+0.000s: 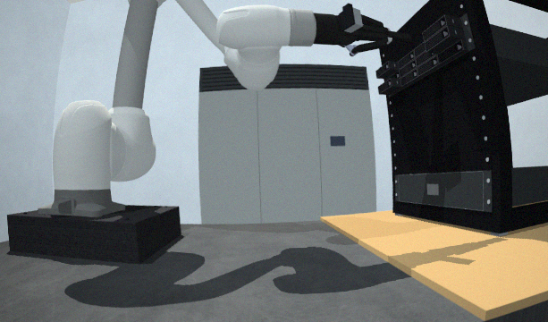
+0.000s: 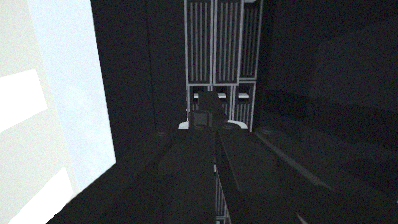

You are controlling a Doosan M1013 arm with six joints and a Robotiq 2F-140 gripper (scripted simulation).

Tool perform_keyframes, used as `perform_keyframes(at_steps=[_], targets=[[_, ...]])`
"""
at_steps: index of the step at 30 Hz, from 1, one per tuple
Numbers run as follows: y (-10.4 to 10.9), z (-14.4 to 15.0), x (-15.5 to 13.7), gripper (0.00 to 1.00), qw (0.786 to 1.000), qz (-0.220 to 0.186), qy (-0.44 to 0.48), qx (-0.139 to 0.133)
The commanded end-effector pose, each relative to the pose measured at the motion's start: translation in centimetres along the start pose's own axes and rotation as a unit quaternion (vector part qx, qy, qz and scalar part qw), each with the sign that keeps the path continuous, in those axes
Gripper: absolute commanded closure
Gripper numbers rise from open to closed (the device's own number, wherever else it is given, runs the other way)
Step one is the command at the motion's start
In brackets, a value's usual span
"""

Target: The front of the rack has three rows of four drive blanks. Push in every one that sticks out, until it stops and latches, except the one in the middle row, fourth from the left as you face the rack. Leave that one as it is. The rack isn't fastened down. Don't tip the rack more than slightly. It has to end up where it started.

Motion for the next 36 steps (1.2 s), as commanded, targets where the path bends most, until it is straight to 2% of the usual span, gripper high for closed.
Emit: perform_keyframes(at_steps=[1,18,36], targets=[[0.1,-0.5,1.2,0.90,1.000,-0.001,0.000,0.000],[0.4,-1.8,5.2,0.90,1.000,-0.001,0.000,0.000],[0.5,-2.0,6.0,0.90,1.000,-0.001,0.000,0.000]])
Point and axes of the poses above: the point where the finger pads meet when closed, its own y axis back along the fingers, its own z axis across the jaws, x = y × z, the point moved 1 cm from there along y, back along the fingers, and after that the axes turned 12 degrees about -y, right-handed, at the moved point
